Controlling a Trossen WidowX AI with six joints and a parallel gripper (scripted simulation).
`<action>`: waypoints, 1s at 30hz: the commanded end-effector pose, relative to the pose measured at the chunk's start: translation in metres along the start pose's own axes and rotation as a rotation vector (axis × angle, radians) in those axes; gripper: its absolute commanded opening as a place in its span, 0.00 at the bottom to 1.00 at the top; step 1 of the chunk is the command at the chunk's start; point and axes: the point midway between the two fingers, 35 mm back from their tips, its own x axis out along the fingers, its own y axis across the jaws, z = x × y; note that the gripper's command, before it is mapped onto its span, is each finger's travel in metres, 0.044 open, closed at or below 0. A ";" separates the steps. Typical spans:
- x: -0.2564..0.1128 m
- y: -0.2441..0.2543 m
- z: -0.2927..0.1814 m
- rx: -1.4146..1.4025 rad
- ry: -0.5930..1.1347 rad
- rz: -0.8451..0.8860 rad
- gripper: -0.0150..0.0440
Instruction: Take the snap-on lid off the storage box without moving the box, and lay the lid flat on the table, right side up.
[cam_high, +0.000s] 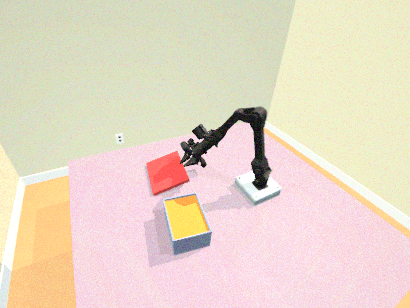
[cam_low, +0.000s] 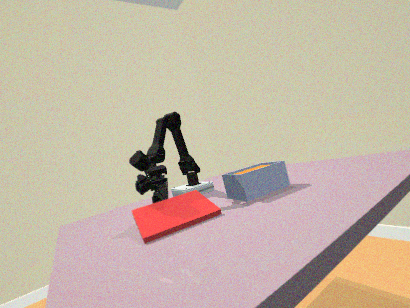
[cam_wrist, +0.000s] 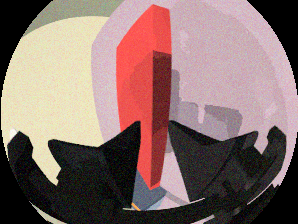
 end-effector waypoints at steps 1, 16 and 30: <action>-0.001 0.002 0.001 0.002 -0.003 0.000 0.65; -0.018 -0.014 0.001 0.002 -0.003 -0.002 1.00; -0.039 -0.033 0.001 0.002 -0.003 -0.005 1.00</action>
